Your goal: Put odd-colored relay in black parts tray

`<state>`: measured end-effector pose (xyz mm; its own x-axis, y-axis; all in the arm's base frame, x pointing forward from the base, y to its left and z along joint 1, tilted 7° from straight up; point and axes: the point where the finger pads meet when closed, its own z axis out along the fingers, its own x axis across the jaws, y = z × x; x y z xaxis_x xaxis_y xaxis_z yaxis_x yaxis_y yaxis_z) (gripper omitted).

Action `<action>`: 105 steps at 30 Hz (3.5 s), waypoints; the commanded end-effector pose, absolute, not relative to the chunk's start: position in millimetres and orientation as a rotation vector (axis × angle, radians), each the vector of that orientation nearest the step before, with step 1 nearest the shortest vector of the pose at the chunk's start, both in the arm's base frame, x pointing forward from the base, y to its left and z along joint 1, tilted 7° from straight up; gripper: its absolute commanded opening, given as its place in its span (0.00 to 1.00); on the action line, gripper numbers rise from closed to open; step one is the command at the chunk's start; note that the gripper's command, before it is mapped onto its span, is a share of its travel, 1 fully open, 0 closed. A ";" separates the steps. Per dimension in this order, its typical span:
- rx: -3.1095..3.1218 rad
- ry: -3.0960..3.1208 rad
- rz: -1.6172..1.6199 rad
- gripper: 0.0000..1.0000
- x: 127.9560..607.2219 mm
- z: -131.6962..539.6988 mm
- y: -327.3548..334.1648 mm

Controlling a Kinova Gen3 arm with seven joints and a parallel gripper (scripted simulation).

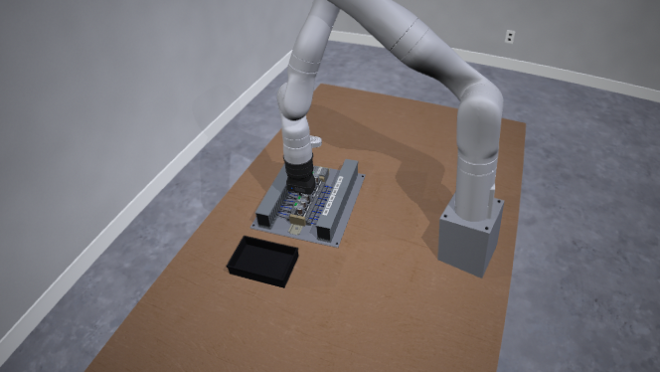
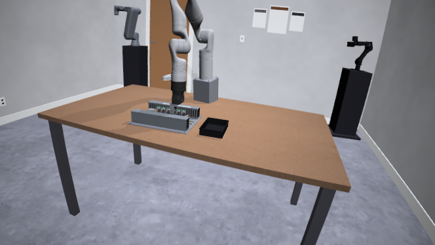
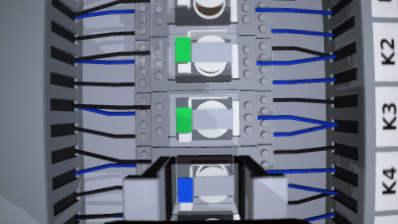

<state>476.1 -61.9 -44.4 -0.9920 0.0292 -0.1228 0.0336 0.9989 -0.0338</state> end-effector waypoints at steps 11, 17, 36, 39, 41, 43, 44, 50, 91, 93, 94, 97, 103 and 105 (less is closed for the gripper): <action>0.047 2.994 -0.054 0.00 476.1 -43.5 -61.9; 0.047 3.007 -0.055 0.00 476.5 -43.5 -62.0; 0.049 3.042 -0.054 0.00 477.4 -43.3 -62.0; 0.049 3.045 -0.054 0.00 477.5 -43.2 -62.0; 0.049 3.048 -0.054 0.00 477.6 -43.2 -62.0; 0.049 3.050 -0.054 0.00 477.6 -43.2 -61.9; 0.049 3.050 -0.054 0.00 477.6 -43.2 -61.9; 0.049 3.040 -0.055 0.00 477.4 -43.2 -62.0; 0.046 2.971 -0.055 0.00 475.4 -43.1 -61.9; 0.046 2.968 -0.055 0.00 475.3 -43.0 -61.9; 0.046 2.968 -0.055 0.00 475.3 -43.0 -61.9; 0.046 2.968 -0.055 0.00 475.3 -43.0 -61.9; 0.046 2.985 -0.055 0.00 475.8 -43.0 -62.0; 0.047 2.992 -0.055 0.00 475.9 -42.9 -61.9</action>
